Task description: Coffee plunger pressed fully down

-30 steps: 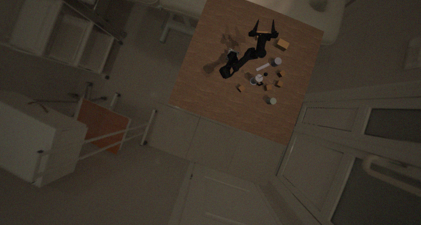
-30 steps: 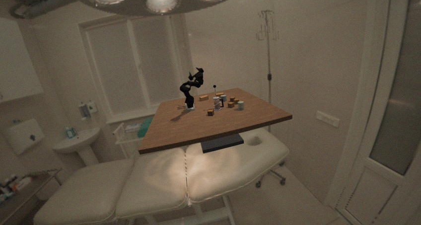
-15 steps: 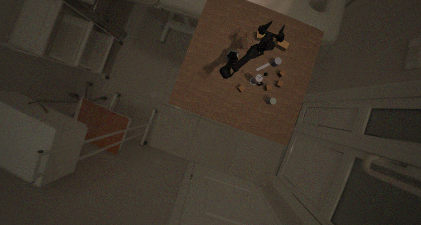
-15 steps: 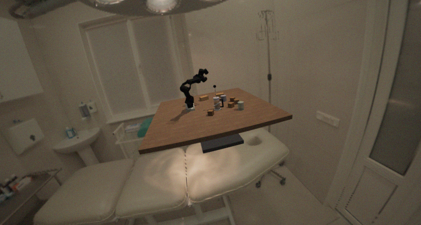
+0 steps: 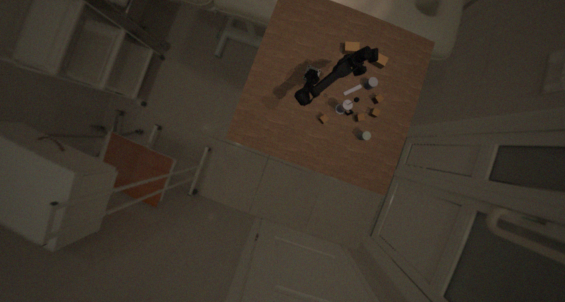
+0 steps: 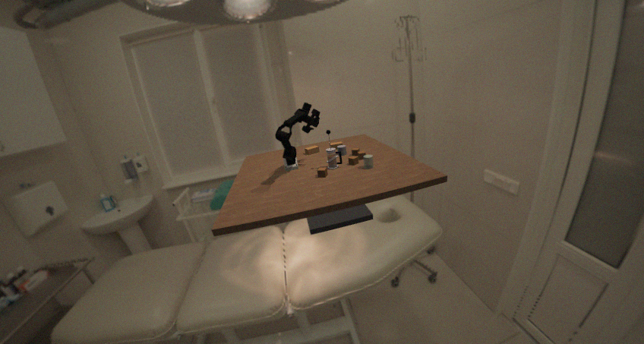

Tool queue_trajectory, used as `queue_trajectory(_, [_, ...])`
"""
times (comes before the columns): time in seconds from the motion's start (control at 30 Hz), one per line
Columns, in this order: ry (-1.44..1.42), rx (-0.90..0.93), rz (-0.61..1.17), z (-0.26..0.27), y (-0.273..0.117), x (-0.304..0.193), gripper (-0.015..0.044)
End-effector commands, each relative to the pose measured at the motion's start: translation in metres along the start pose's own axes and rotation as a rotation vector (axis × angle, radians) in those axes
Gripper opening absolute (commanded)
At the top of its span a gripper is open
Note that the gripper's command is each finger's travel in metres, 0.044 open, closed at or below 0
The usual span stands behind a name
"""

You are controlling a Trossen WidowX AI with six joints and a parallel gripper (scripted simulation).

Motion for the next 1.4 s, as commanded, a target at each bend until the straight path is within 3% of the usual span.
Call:
queue_trajectory(0.0, [-0.522, -0.234, -0.44, 0.002, -0.038, 0.023, 0.044])
queue_trajectory(0.53, [-1.369, -0.668, -0.98, 0.014, -0.108, 0.048, 0.044])
queue_trajectory(0.83, [-1.183, -0.711, -0.984, -0.018, -0.076, 0.065, 0.044])
queue_trajectory(1.37, [-1.162, -0.723, -0.958, -0.022, -0.064, 0.072, 0.044])
Point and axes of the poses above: the point midway between the two fingers, 35 mm back from their tips, its own y axis out along the fingers, its own z axis across the jaws, x = y × z, the point moved 10 cm from there along -y, back along the fingers, and after that the axes turned 5 degrees about -y, right-handed, at the moved point
